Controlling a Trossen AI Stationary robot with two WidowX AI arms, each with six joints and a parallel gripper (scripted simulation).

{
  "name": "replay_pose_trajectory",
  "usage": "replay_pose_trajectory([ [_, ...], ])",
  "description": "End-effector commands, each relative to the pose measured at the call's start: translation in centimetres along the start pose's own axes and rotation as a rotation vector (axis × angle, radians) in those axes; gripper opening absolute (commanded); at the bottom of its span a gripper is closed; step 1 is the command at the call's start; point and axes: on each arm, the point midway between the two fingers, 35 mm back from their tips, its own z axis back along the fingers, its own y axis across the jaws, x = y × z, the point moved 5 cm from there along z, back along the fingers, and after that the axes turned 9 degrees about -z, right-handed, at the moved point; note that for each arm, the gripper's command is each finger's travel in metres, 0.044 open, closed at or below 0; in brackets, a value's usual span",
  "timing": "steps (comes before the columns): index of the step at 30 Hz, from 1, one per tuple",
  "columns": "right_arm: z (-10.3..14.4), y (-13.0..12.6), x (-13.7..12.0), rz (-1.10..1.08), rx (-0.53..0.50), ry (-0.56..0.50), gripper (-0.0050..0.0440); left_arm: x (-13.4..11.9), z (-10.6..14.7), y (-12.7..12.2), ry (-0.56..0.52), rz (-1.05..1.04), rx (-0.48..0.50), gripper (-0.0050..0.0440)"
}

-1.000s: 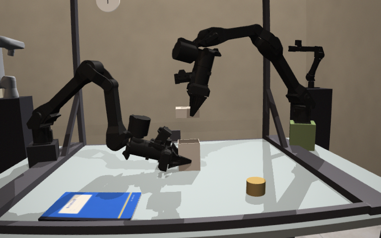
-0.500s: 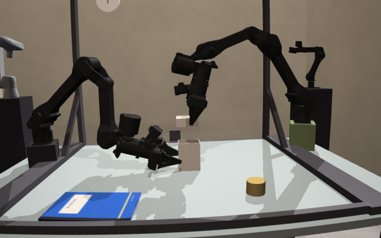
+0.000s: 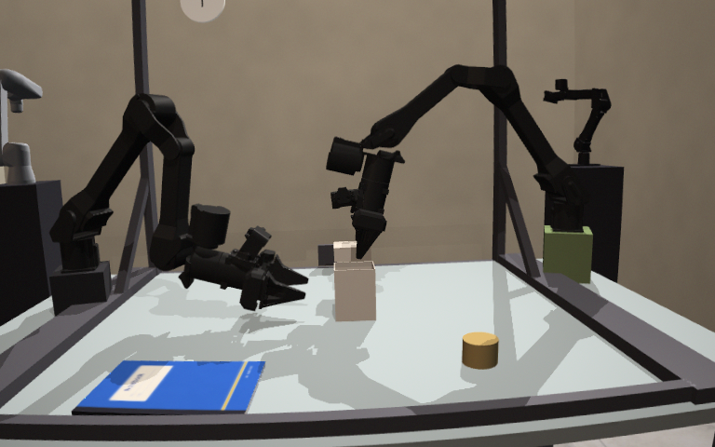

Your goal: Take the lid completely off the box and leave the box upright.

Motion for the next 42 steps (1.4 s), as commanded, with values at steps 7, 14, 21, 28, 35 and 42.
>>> replay_pose_trajectory([
  [7,0.1,0.0,0.7,0.008,0.002,-0.02,0.044,0.1,-2.1,-2.9,-0.012,0.004,0.007,-0.005],
  [14,0.1,0.0,0.7,0.008,0.002,-0.02,0.044,-0.3,-3.5,-2.8,-0.012,0.008,0.005,-0.005],
  [21,0.1,0.0,0.7,0.008,0.002,-0.02,0.044,-0.4,-4.5,-2.8,-0.016,0.007,0.006,-0.005],
  [28,0.1,0.0,0.7,0.008,0.002,-0.02,0.044,-0.7,-5.2,-2.8,-0.014,0.007,0.005,-0.005],
  [35,0.1,0.0,0.7,0.008,0.002,-0.02,0.044,-0.8,-5.8,-2.9,-0.016,0.007,0.006,-0.005],
  [42,0.1,0.0,0.7,0.008,0.002,-0.02,0.044,-0.9,-6.3,-2.9,-0.016,0.007,0.006,-0.005],
])
